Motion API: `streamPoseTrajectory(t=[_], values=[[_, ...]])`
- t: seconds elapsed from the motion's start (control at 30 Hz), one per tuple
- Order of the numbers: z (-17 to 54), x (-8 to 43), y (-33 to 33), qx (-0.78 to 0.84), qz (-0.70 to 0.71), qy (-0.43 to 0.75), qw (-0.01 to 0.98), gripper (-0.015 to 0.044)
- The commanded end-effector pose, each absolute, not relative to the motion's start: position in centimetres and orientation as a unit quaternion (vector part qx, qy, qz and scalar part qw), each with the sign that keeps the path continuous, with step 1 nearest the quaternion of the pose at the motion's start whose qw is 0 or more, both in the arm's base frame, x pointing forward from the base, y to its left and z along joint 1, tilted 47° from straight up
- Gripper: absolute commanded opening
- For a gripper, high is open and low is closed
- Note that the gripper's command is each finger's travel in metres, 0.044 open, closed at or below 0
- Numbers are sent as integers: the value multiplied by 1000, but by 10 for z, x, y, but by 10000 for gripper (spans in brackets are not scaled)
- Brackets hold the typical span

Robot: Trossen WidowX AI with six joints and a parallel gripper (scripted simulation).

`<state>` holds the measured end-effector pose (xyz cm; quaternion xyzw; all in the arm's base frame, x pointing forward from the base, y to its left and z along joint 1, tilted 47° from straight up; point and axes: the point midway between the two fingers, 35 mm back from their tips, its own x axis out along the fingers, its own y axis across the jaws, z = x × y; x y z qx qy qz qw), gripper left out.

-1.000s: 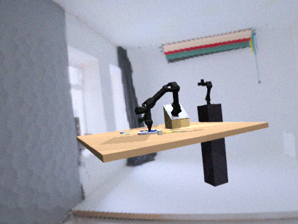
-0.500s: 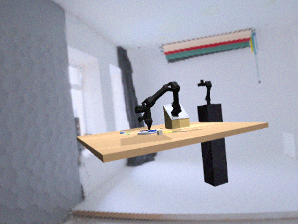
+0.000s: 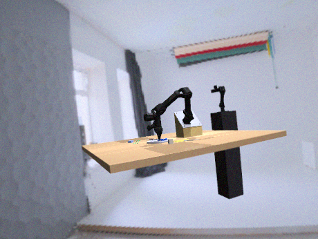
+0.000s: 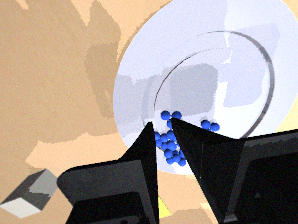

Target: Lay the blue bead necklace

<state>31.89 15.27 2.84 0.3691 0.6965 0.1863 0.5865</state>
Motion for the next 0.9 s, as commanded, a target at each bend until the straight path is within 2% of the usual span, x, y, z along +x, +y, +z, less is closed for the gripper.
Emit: streamPoseTrajectory(t=[0.0,0.33,0.87], values=[[29,318,153,368,187,697,586,184],[29,318,152,369,185,698,585,440],[31,318,150,369,185,698,585,440]])
